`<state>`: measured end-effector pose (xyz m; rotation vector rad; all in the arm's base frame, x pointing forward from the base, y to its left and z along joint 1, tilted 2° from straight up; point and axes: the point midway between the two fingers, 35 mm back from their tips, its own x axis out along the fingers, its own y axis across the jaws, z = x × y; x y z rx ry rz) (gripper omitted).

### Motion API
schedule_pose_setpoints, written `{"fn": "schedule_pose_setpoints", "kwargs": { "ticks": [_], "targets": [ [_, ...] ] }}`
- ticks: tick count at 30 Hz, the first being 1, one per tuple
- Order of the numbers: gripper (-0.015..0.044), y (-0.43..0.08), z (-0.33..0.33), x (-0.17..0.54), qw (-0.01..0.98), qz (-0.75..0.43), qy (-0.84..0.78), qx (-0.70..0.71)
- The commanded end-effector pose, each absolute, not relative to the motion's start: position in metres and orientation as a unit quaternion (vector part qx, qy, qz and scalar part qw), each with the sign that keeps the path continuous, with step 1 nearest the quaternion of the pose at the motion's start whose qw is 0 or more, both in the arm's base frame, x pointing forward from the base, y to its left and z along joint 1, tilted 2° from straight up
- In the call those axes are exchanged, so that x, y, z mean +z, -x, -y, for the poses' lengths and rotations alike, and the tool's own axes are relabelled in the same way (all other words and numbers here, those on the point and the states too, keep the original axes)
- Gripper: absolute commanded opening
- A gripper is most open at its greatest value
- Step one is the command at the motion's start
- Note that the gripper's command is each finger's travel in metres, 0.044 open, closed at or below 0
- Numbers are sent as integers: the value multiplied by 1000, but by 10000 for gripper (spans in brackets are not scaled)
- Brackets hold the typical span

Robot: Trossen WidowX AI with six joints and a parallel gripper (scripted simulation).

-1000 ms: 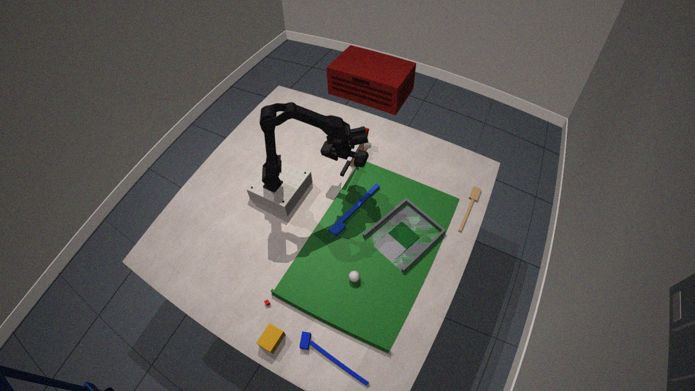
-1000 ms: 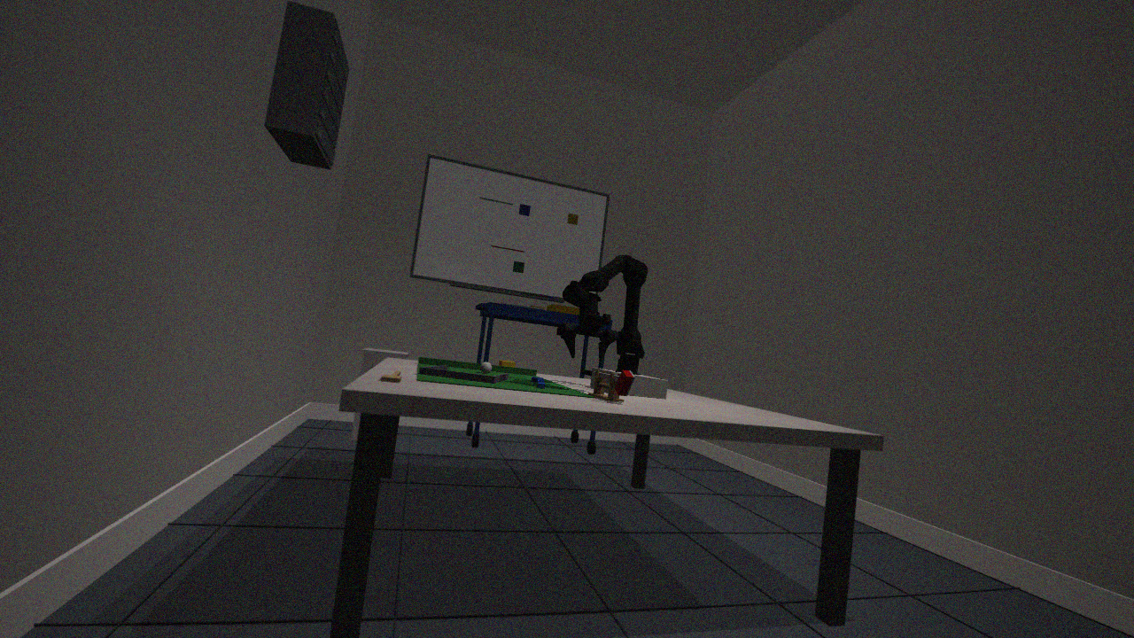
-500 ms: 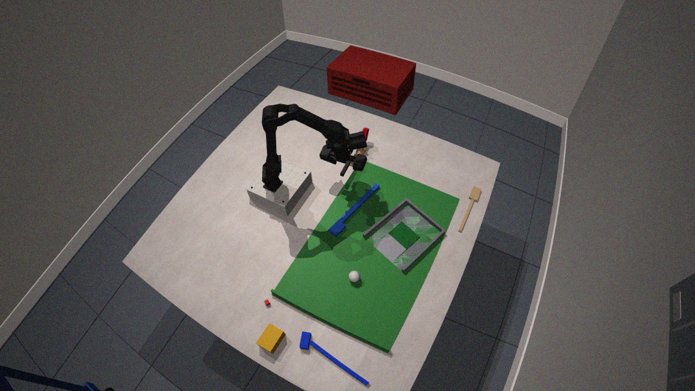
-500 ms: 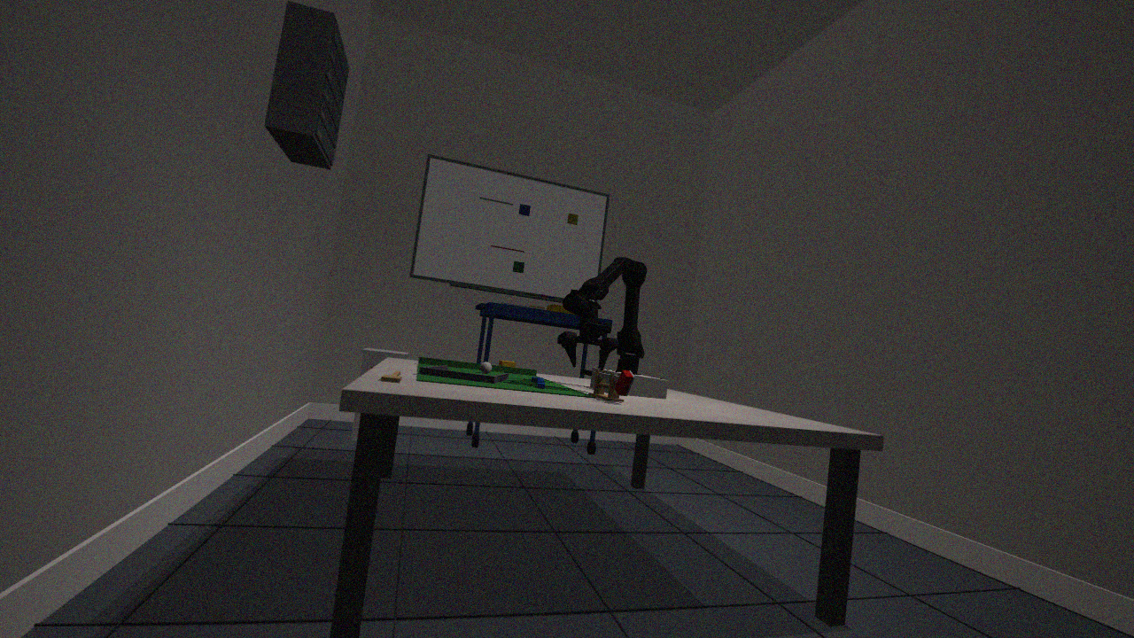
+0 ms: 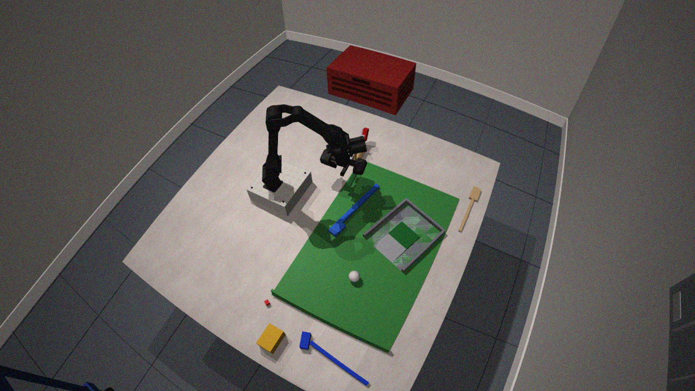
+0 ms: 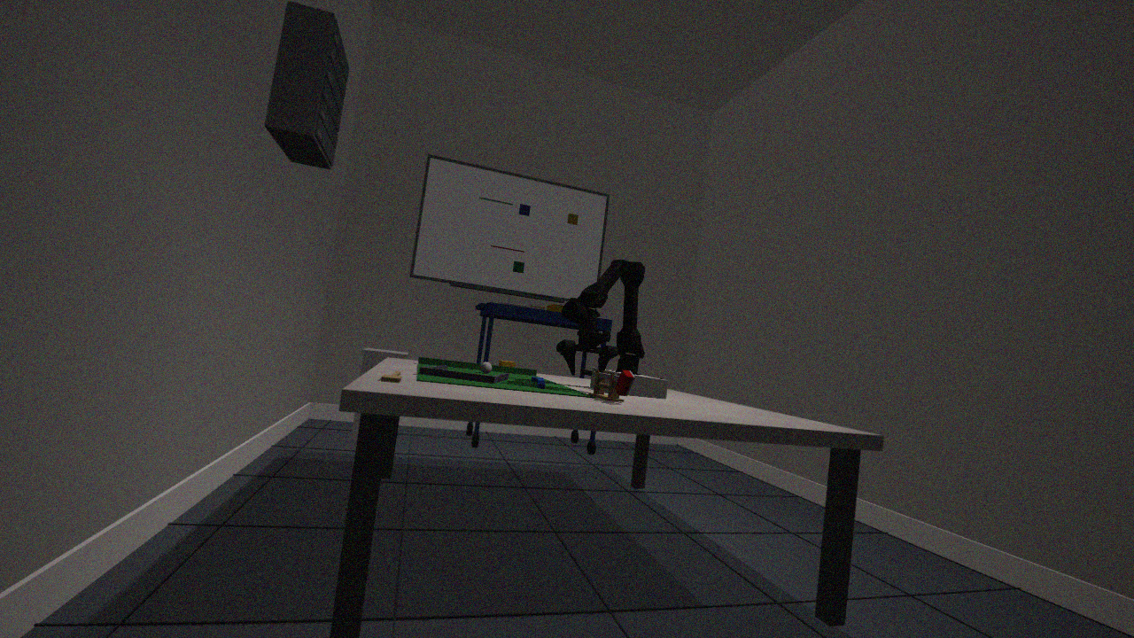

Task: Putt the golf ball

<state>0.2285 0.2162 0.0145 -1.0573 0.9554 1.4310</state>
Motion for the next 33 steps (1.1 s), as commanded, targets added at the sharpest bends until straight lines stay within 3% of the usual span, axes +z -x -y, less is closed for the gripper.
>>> {"fn": "schedule_pose_setpoints", "kwargs": {
  "ticks": [1, 12, 28, 33],
  "targets": [
    [440, -227, -216, 6, 529, -403, 442, 602],
    [440, -226, -216, -6, 529, -403, 442, 602],
    [20, -227, -216, -3, 530, -402, 443, 601],
    [0, -227, -216, -3, 530, -402, 443, 601]
  ]
}}
